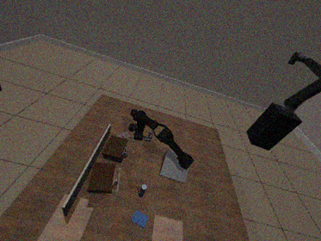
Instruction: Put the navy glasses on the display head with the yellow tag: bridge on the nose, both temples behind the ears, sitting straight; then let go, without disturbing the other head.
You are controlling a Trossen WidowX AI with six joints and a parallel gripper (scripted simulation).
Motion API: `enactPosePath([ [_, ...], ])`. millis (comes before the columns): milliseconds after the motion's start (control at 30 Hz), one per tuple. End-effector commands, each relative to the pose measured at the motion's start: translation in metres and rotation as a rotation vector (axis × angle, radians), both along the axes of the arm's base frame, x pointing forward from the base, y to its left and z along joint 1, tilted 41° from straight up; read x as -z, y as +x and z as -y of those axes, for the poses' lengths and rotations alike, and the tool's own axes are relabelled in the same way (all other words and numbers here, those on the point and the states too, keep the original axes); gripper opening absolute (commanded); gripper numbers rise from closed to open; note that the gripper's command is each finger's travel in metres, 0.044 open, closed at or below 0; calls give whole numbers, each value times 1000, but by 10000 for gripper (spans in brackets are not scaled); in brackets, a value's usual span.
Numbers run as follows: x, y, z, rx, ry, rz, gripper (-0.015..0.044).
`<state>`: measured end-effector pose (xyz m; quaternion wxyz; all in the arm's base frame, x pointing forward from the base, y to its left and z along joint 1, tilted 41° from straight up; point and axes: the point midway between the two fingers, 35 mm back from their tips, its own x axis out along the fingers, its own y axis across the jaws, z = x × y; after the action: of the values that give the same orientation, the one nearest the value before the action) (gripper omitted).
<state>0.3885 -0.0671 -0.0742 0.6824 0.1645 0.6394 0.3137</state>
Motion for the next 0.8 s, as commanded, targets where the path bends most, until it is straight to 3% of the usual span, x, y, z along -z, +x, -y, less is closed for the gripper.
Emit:
enactPosePath([
  [0, 0, -2, 0, 0, 1, 3, 0],
  [367, -44, -7, 39, 0, -2, 2, 0],
  [767, -38, -8, 50, 162, -6, -133, 0],
])
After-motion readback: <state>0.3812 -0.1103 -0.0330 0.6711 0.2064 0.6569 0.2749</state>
